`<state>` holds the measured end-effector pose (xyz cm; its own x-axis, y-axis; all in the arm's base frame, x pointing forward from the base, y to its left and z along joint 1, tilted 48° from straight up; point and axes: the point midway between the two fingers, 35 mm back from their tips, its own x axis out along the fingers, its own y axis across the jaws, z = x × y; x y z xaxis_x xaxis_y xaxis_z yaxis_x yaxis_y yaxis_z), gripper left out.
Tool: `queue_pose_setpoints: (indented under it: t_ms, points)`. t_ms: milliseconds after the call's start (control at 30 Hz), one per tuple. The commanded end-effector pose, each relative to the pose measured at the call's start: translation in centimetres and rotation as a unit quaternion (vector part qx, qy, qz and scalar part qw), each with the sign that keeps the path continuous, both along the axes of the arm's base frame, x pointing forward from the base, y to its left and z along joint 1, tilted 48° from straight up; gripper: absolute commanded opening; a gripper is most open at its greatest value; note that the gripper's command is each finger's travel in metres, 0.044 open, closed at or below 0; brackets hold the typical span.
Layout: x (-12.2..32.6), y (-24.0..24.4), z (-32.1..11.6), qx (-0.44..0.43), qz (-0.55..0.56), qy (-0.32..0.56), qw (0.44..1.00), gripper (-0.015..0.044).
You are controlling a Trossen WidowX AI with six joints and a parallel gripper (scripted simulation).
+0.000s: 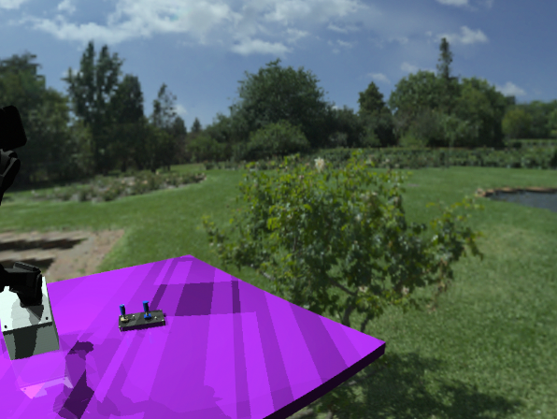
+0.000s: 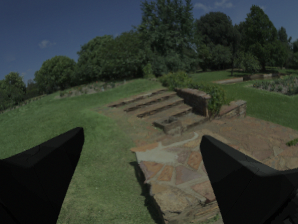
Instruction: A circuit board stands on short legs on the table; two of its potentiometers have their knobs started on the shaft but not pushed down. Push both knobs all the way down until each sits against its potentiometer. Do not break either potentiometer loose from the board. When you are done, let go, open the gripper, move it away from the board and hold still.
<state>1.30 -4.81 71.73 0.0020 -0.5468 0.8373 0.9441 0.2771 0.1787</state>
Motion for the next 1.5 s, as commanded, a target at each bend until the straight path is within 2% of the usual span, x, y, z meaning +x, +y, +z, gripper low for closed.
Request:
queue_pose_setpoints:
  t_ms: [0, 467, 1067, 1467]
  points:
    - [0.1, 0.2, 0.0, -0.002, 0.001, 0.000, 1.000, 0.0374]
    - [6.7, 12.5, 0.6, -0.170, 0.130, 0.044, 0.976, 0.0006]
    - [14.2, 19.5, -2.3, -0.258, 0.191, 0.129, 0.938, 0.0000]
    - [23.3, 27.0, -9.1, -0.295, 0.308, 0.268, 0.864, 0.0000]
